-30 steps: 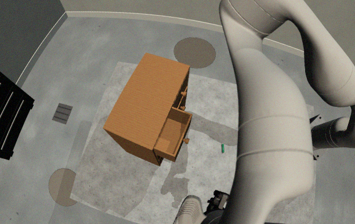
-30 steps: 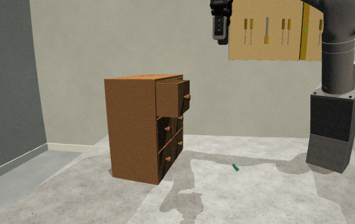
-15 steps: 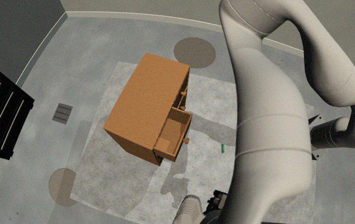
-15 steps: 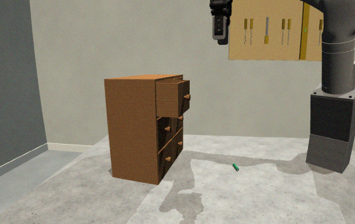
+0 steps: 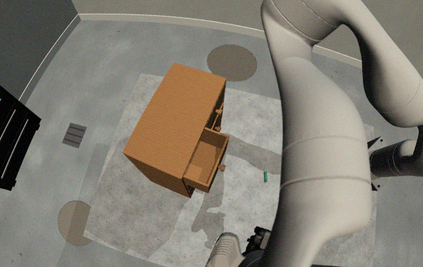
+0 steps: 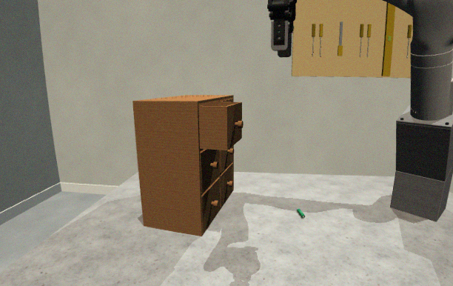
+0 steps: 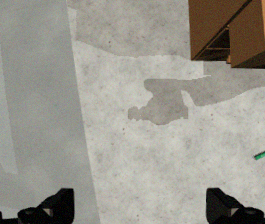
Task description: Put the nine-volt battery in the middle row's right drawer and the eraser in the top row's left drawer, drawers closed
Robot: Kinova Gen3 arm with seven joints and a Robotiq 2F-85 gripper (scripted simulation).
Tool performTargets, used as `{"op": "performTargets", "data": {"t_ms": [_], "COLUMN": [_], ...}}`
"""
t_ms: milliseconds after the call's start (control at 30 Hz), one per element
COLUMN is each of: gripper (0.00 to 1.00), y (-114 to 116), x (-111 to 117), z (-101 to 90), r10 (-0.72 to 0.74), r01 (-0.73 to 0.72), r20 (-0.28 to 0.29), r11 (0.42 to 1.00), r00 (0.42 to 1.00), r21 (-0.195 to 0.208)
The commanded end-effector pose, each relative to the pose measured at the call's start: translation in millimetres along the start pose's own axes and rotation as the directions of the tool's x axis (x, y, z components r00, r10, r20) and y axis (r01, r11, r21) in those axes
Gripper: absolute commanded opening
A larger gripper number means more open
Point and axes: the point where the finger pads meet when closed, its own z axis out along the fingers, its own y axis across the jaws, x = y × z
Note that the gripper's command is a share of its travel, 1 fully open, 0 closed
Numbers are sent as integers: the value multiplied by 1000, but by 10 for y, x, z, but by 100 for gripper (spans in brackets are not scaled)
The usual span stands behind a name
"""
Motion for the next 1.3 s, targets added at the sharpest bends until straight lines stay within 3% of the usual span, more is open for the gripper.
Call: {"op": "performTargets", "data": {"t_ms": [0,167,300,567,633,933,1067,1267], "gripper": [100,100,100,100,100,100,100,100], "y": [-2,12,151,914,914,1842,2038,2089], "x": [1,-2,-33,-276,-276,-734,-853,-886], "z": [-6,-4,13,65,65,90,99,102], "r10": [0,0,0,1,1,0,0,0], "r01": [0,0,0,-1,-1,0,0,0], "r20": [-1,-1,5,24,24,11,2,-1], "r11": [1000,1000,1000,1000,1000,1000,1000,1000], "r00": [1000,1000,1000,1000,1000,1000,1000,1000], "r21": [1,1,-1,-1,-1,2,1,1]}}
